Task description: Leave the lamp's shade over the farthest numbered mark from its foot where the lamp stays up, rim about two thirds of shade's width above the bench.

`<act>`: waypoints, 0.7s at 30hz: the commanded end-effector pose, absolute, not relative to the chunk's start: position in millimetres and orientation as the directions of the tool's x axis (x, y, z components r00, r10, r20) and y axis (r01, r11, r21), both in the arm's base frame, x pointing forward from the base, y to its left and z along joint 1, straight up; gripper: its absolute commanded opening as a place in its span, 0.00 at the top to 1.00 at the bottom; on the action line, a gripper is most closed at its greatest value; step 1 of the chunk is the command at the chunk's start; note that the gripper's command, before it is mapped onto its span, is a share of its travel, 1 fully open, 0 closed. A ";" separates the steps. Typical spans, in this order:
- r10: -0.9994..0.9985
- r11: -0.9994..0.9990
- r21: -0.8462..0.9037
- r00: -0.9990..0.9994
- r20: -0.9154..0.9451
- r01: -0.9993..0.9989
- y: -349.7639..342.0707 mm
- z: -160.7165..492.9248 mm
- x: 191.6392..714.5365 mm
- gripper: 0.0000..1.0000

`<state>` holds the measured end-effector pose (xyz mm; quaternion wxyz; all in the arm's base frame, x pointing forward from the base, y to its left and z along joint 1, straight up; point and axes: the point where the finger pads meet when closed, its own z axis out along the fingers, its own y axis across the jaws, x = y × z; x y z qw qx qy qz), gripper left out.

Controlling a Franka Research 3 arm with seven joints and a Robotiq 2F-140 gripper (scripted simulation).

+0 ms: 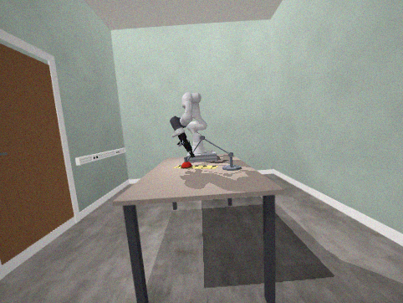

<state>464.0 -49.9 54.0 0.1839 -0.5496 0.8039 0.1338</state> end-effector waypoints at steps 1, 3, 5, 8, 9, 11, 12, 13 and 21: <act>-0.834 0.362 0.014 -0.330 -0.443 -0.932 -49.9 54.1 464.2 0.90; -0.834 0.361 0.013 -0.329 -0.443 -0.932 -47.9 56.3 465.2 0.90; -0.835 0.360 0.011 -0.327 -0.443 -0.933 -43.8 60.6 467.2 0.90; -0.836 0.359 0.008 -0.325 -0.443 -0.933 -37.6 67.1 470.2 0.90; -0.836 0.358 0.007 -0.324 -0.443 -0.934 -35.6 69.3 471.2 0.90; -0.837 0.357 0.005 -0.322 -0.443 -0.934 -31.5 73.6 473.2 0.90; -0.837 0.357 0.004 -0.322 -0.443 -0.934 -29.4 75.8 474.3 0.90; -0.837 0.356 0.003 -0.321 -0.442 -0.934 -27.4 78.0 475.3 0.90; -0.839 0.354 -0.002 -0.316 -0.442 -0.935 -17.6 88.0 480.2 0.90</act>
